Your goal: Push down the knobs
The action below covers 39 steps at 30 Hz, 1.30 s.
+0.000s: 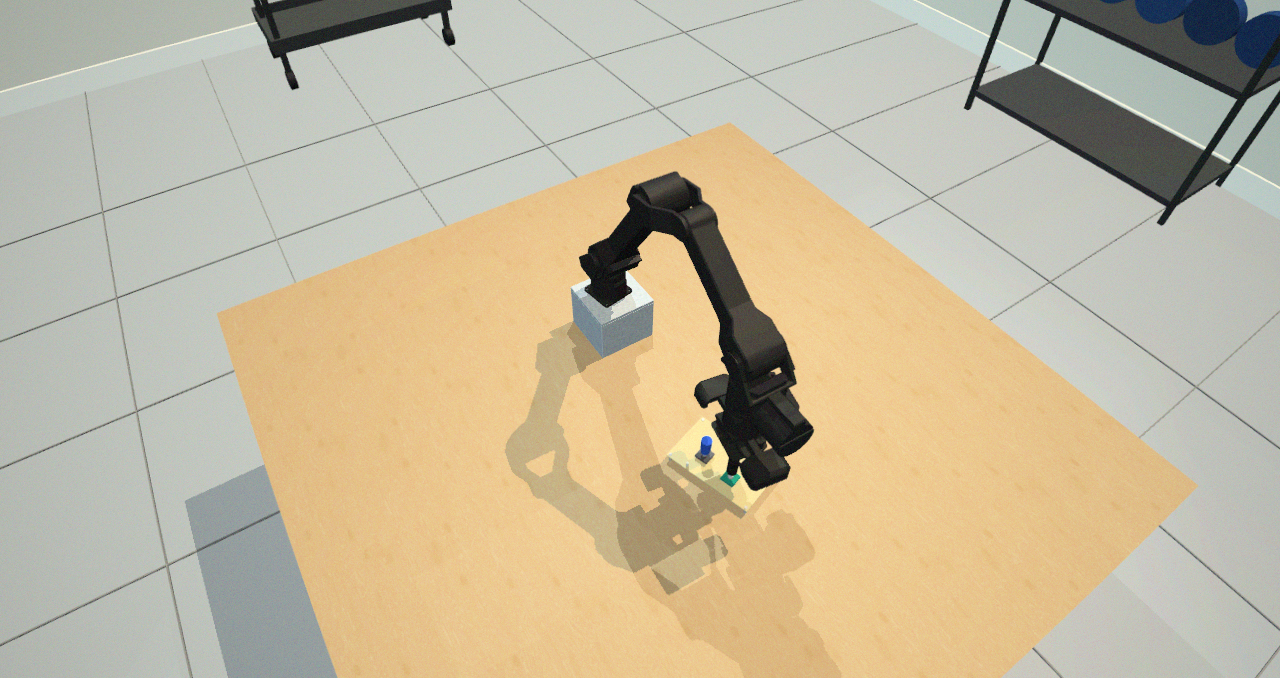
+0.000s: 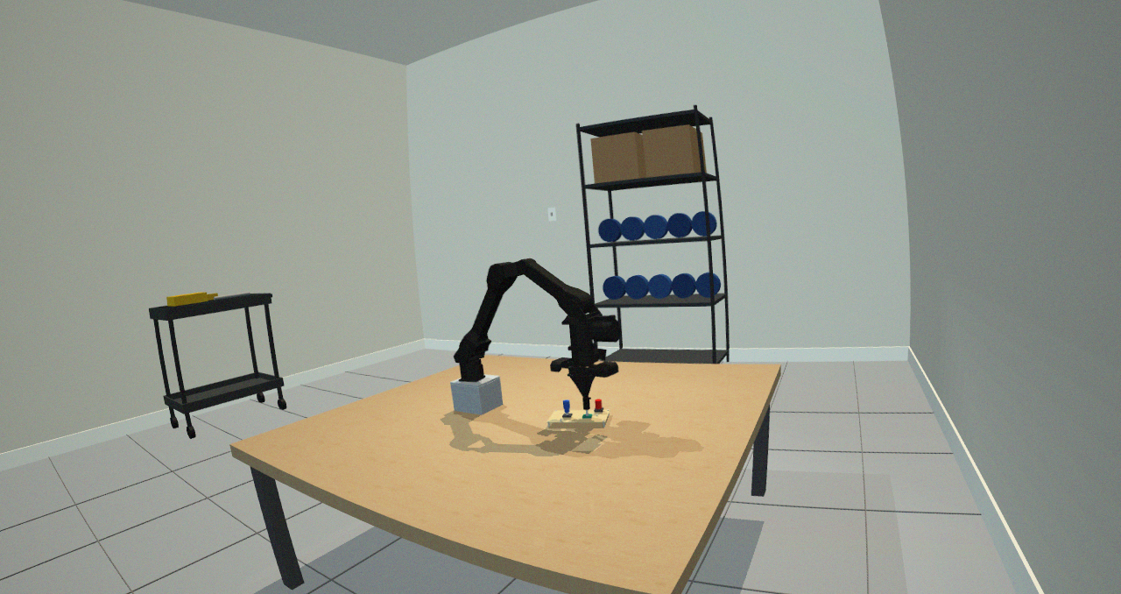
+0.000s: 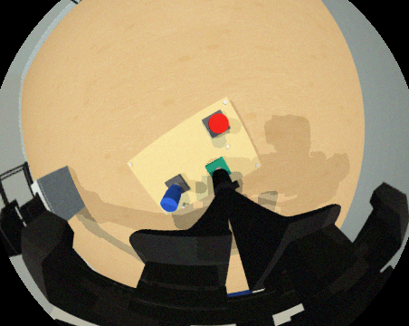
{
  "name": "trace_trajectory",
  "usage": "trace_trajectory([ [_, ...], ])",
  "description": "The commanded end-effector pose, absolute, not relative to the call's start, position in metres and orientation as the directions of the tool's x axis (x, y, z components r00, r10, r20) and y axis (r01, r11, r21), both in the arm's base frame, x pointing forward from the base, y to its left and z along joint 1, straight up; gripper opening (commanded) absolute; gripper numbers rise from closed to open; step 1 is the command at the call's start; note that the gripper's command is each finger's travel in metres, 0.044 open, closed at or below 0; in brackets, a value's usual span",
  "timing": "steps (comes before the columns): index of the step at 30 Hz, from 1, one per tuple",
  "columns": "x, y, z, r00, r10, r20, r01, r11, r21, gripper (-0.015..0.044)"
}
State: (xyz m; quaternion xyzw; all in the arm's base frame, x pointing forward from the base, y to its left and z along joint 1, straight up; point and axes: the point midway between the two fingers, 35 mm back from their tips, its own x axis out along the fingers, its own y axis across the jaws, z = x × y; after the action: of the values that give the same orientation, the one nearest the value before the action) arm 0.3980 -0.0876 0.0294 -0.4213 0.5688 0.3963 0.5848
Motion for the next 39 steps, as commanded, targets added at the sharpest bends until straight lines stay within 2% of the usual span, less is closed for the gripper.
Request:
trace_trajectory([
  [1,0.399,-0.087,0.026,0.040,-0.013,-0.999,-0.945,0.325,-0.042,0.0000],
  [39,0.399,-0.087,0.013,0.040,-0.013,-0.999,-0.945,0.325,-0.042,0.0000],
])
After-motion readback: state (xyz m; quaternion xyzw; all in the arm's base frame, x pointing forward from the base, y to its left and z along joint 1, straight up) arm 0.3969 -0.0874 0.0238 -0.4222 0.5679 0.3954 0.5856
